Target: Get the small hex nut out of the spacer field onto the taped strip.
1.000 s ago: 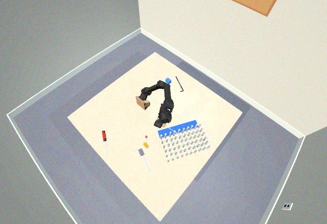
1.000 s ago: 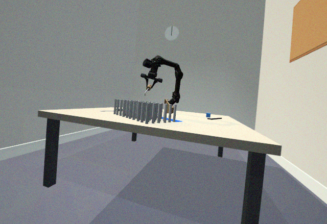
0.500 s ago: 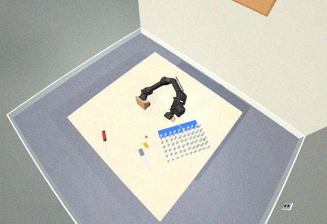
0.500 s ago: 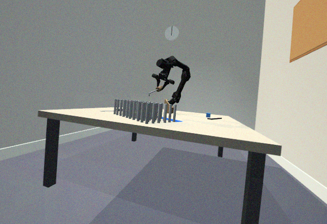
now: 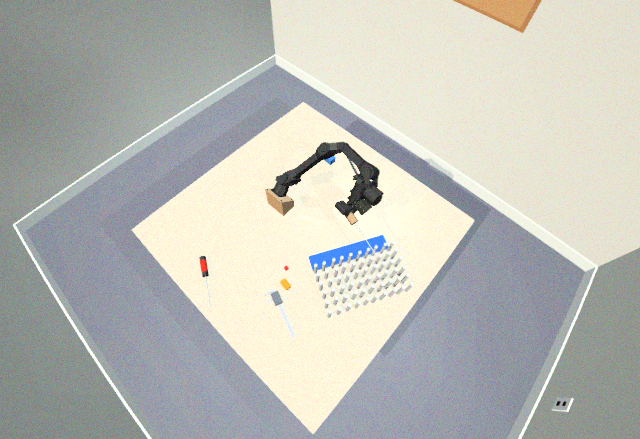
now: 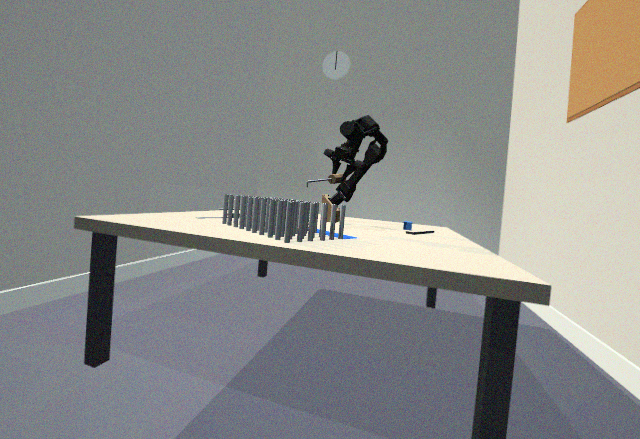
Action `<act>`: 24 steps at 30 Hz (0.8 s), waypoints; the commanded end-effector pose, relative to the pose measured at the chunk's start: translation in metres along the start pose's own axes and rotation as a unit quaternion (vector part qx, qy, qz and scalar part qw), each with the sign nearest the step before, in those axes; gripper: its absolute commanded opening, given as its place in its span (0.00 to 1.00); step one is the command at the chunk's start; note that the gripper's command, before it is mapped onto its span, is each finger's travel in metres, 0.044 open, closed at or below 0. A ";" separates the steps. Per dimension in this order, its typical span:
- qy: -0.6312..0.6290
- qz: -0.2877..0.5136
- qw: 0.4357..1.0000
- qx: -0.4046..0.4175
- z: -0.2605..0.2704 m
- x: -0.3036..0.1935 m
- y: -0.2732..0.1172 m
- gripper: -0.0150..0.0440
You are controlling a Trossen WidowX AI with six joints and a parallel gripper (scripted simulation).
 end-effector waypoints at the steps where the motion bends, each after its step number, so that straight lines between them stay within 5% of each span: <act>1: 0.039 -0.006 0.999 -0.008 0.028 -0.007 -0.007 0.25; 13: 0.140 -0.028 0.990 -0.011 0.104 -0.035 -0.025 0.25; 24: 0.146 -0.029 0.989 -0.012 0.111 -0.035 -0.018 0.25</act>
Point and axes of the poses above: the point midway between the two fingers, 35 mm back from their tips, its own y axis out along the fingers, its own z axis across the jaws, x = y × z, the point moved 6 cm from there along -y, back along the fingers, and after that the axes turned 14 degrees about -y, right-handed, at the moved point
